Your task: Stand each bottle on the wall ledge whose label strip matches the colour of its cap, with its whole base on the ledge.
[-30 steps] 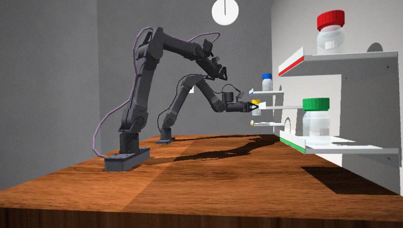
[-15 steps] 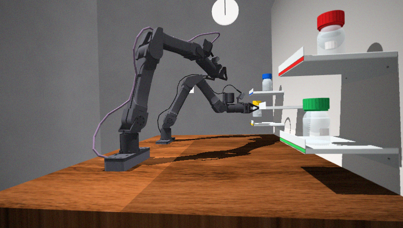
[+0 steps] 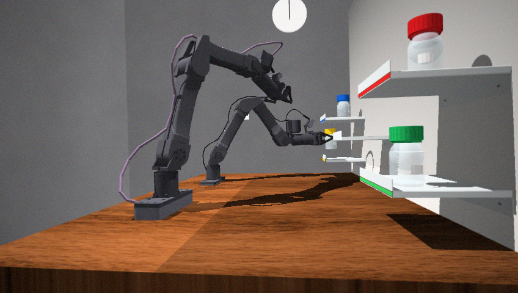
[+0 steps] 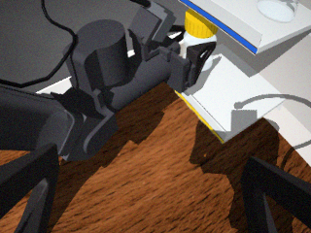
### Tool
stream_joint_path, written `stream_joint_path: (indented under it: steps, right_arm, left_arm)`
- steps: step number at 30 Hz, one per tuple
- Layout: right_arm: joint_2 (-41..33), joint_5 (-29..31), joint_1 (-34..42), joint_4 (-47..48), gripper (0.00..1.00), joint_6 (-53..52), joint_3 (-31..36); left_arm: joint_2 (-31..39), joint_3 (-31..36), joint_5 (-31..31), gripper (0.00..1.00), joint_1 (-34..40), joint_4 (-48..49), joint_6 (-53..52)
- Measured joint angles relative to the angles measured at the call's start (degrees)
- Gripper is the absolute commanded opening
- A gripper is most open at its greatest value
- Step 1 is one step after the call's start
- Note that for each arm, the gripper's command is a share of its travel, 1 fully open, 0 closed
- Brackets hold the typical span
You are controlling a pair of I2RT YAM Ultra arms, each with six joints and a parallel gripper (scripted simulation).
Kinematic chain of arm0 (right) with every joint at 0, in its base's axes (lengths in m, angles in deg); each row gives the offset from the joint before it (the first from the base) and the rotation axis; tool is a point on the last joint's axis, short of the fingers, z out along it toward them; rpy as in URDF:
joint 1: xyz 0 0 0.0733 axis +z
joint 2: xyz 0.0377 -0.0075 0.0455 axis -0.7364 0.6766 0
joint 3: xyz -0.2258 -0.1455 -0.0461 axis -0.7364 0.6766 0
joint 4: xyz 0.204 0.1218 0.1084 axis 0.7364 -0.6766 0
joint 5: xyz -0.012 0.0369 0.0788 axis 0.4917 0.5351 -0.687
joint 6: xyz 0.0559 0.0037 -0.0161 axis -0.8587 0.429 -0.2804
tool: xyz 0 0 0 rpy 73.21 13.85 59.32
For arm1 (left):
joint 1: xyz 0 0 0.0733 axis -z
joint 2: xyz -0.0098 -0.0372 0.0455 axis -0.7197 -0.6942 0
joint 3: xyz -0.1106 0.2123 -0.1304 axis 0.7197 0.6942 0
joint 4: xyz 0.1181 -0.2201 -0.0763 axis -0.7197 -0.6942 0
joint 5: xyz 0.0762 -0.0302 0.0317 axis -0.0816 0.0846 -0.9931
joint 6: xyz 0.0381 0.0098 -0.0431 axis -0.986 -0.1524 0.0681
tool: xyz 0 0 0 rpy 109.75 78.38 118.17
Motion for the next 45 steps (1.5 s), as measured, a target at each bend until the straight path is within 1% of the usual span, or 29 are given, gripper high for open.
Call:
stream_joint_path:
  steps: [8, 15, 26, 27, 28, 34, 45]
  right_arm:
    - [0.0, 0.0, 0.0, 0.0, 0.88, 0.0, 0.0]
    - [0.0, 0.0, 0.0, 0.0, 0.88, 0.0, 0.0]
    - [0.0, 0.0, 0.0, 0.0, 0.88, 0.0, 0.0]
    - [0.0, 0.0, 0.0, 0.0, 0.88, 0.0, 0.0]
    - [0.0, 0.0, 0.0, 0.0, 0.88, 0.0, 0.0]
    - [0.0, 0.0, 0.0, 0.0, 0.88, 0.0, 0.0]
    - [0.0, 0.0, 0.0, 0.0, 0.88, 0.0, 0.0]
  left_arm:
    - [-2.91, 0.59, -0.11, 0.52, 0.0, 1.11, 0.0]
    - [-5.18, 0.68, -0.11, 0.52, 0.0, 4.09, 0.04]
    - [-5.4, 0.94, -0.09, 0.52, 0.0, 4.9, 0.07]
    - [-5.4, 0.94, -0.09, 0.63, 0.0, 4.9, 0.07]
    - [-5.4, 0.94, -0.09, 0.72, 0.0, 4.94, 0.07]
    - [-5.22, 1.2, -0.09, 0.72, 0.0, 6.84, 0.11]
    - [-2.51, 5.62, 0.04, 0.72, 0.0, 9.14, 0.37]
